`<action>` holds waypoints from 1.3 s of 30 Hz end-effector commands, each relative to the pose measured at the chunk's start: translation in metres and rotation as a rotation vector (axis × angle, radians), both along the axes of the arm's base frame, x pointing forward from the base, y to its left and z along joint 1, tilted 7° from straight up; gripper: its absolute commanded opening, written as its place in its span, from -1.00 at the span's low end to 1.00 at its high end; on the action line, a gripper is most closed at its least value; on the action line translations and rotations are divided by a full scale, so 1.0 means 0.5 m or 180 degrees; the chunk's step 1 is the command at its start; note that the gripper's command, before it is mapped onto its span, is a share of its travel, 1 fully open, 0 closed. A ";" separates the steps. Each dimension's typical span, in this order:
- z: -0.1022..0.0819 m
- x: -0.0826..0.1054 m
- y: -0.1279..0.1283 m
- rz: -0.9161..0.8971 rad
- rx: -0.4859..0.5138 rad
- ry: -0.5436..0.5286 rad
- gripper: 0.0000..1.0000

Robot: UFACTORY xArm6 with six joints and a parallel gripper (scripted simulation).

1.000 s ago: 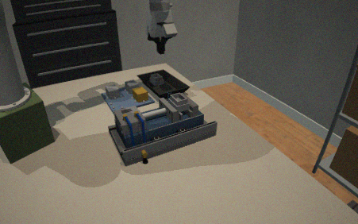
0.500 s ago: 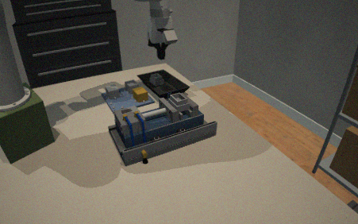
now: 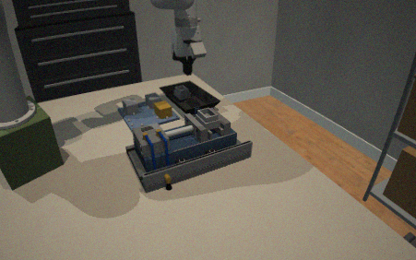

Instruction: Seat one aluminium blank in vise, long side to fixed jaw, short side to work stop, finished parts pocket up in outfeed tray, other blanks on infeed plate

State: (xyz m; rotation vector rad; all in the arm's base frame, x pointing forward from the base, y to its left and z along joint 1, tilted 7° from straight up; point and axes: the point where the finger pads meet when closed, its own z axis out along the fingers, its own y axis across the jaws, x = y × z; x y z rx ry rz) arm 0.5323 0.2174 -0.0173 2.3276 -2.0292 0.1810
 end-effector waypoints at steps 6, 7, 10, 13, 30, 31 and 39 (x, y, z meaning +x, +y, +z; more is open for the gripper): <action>-0.009 0.005 0.001 0.0001 0.0007 -0.0016 -1.00; -0.010 0.005 0.001 0.0001 0.0007 -0.0016 -1.00; -0.012 0.005 0.000 0.0001 0.0007 -0.0016 -1.00; -0.014 0.005 0.000 0.0001 0.0007 -0.0016 -1.00; -0.014 0.005 0.000 0.0001 0.0007 -0.0016 -1.00; -0.014 0.005 0.000 0.0001 0.0007 -0.0016 -1.00; -0.014 0.005 0.000 0.0001 0.0007 -0.0016 -1.00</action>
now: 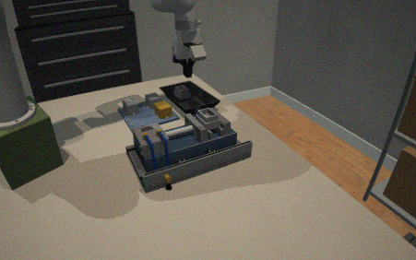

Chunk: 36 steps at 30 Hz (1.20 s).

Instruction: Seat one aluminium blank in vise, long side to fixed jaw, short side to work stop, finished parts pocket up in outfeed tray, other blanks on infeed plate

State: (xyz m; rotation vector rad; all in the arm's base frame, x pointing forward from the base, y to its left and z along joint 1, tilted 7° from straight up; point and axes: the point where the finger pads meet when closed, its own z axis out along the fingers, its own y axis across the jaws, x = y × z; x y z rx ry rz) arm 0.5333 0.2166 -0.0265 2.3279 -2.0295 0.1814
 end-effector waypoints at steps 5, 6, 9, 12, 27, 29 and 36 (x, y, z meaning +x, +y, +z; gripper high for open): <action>0.004 0.003 0.002 0.0001 0.0007 -0.0014 -1.00; 0.004 0.003 0.002 0.0001 0.0007 -0.0014 -1.00; 0.004 0.003 0.002 0.0001 0.0007 -0.0014 -1.00; 0.004 0.003 0.002 0.0001 0.0007 -0.0014 -1.00; 0.022 0.002 0.004 0.0001 0.0007 -0.0014 -1.00; 0.030 0.002 0.005 0.0001 0.0007 -0.0014 -1.00; 0.053 0.000 0.007 0.0001 0.0007 -0.0014 -1.00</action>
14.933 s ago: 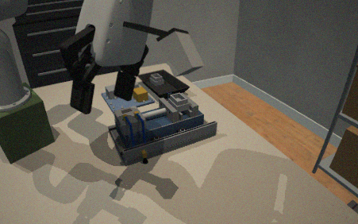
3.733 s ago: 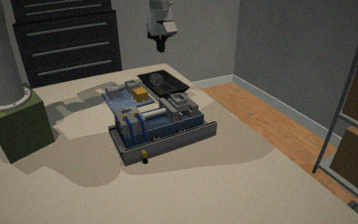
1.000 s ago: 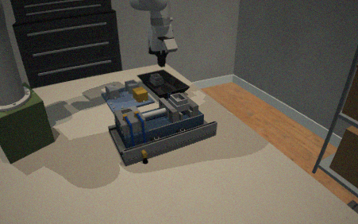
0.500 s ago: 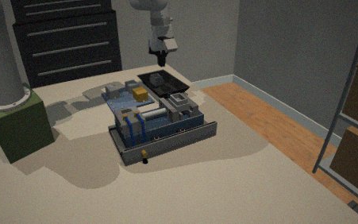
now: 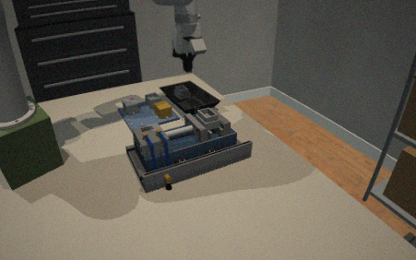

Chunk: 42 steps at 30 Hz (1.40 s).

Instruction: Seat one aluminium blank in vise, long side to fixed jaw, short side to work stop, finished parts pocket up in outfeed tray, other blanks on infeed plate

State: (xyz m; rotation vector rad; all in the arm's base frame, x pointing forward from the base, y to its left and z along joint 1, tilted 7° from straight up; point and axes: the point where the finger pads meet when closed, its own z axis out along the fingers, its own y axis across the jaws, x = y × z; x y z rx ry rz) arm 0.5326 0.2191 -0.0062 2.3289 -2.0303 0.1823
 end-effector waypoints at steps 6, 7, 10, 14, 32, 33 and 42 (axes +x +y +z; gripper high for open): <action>0.045 0.000 0.006 0.0001 0.0005 -0.0010 -1.00; 0.050 -0.001 0.007 0.0001 0.0005 -0.0010 -1.00; 0.065 -0.002 0.008 0.0001 0.0005 -0.0010 -1.00; 0.076 -0.002 0.009 0.0001 0.0005 -0.0010 -1.00; 0.099 0.005 -0.041 0.0001 0.0008 -0.0008 -1.00; 0.106 0.010 -0.097 0.0001 0.0011 -0.0006 -1.00; 0.126 0.007 -0.275 0.0002 0.0017 -0.0004 -1.00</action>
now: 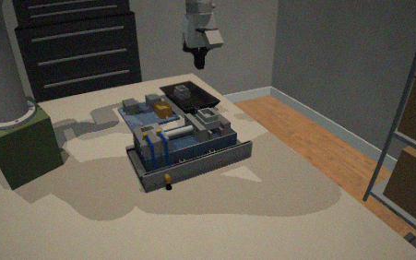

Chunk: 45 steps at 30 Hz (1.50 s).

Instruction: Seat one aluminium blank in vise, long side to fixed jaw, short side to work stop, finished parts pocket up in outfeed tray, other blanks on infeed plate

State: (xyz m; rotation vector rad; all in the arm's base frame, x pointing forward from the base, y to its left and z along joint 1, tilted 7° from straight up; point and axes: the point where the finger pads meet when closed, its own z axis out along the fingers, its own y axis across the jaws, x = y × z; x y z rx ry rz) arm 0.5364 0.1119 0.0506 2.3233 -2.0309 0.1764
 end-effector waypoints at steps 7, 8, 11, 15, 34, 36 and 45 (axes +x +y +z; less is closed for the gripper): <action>0.023 -0.018 -0.163 0.0011 0.0018 -0.0022 -1.00; 0.028 -0.033 -0.221 0.0011 0.0016 -0.0024 -1.00; 0.032 -0.046 -0.262 0.0011 0.0014 -0.0025 -1.00; 0.038 -0.078 -0.341 0.0011 0.0008 -0.0028 -1.00; 0.039 -0.086 -0.358 0.0010 0.0006 -0.0029 -1.00; 0.039 -0.086 -0.358 0.0010 0.0006 -0.0029 -1.00; 0.039 -0.086 -0.358 0.0010 0.0006 -0.0029 -1.00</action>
